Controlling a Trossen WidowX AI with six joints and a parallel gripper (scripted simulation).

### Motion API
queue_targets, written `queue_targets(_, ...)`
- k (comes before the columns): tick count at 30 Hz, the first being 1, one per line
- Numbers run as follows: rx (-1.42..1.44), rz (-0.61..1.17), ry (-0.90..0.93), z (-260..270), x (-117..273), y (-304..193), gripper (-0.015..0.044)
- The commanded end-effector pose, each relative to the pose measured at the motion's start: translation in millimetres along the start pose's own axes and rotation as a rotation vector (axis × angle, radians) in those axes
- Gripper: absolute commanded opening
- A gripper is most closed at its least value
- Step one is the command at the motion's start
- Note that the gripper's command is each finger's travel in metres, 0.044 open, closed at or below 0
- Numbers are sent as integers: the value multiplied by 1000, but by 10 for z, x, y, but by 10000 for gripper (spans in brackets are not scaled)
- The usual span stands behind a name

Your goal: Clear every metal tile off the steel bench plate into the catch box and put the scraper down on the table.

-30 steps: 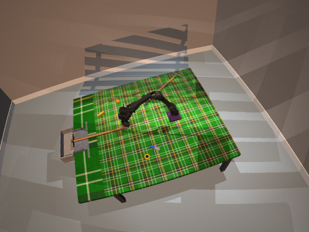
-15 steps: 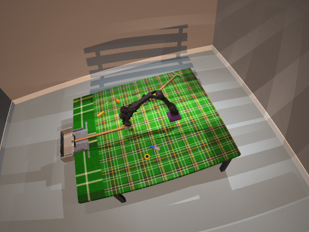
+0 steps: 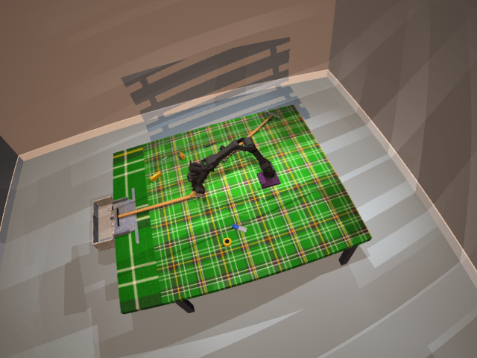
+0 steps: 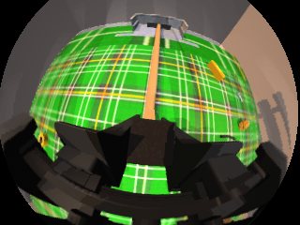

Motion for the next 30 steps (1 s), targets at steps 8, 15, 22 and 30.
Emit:
queue_targets(8, -4, -14, -5, 12, 171, -80, 0)
queue_targets(15, -4, -14, -5, 22, 246, -147, 0)
queue_targets(22, -4, -14, -5, 33, 319, -217, 0)
queue_targets(30, -5, -14, -6, 46, 399, -301, 0)
Point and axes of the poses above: the point midway between the two fingers, 35 mm back from their tips, its own x axis back along the fingers, its own z axis across the jaws, y = z × x, the point moved 7 cm from there along x, back along the fingers, and after that the axes turned 9 degrees about x, right-handed, at the moved point
